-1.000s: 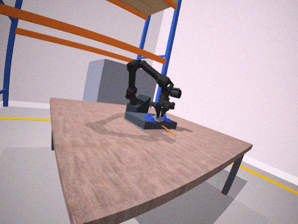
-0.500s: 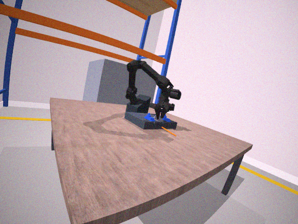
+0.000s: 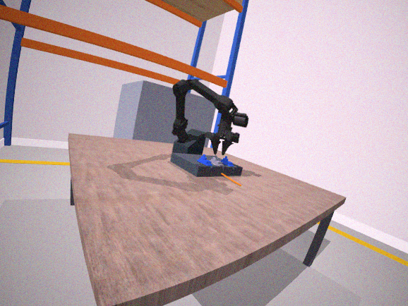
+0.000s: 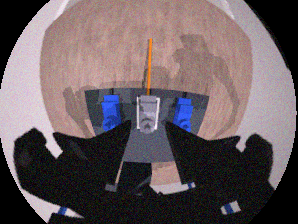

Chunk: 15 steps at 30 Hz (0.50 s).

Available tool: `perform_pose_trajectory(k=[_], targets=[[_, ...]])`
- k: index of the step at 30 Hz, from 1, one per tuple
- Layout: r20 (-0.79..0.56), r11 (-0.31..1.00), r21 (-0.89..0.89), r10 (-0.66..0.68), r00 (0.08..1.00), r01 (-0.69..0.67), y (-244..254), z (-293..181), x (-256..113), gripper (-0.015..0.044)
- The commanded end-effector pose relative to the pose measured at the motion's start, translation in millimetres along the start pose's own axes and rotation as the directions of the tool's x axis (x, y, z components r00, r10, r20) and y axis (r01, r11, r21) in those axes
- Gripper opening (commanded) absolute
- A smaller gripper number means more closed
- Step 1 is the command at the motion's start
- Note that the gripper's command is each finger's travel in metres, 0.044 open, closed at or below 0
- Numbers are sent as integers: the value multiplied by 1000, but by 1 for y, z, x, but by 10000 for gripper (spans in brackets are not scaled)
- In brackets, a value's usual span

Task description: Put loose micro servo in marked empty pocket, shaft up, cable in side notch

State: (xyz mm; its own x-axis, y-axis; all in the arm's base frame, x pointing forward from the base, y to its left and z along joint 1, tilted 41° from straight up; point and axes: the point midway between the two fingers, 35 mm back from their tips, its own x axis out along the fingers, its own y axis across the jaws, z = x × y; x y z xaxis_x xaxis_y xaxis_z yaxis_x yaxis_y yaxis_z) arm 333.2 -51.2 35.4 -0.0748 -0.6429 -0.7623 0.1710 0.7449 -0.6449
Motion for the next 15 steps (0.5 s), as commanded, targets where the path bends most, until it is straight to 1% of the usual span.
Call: perform_pose_trajectory(k=[1,5,6,8,12,15], targets=[[-8,1000,-9,7,1000,-7,5,-26,-18,319],[-15,1000,-6,8,1000,-8,4,-78,-50,424],[-16,1000,-5,6,1000,-6,3,-90,-55,440],[-17,1000,-5,4,1000,-4,1,-100,-59,440],[-17,1000,-5,4,1000,-4,1,-100,-59,440],[-14,1000,-6,5,1000,-5,1,-99,-71,440]])
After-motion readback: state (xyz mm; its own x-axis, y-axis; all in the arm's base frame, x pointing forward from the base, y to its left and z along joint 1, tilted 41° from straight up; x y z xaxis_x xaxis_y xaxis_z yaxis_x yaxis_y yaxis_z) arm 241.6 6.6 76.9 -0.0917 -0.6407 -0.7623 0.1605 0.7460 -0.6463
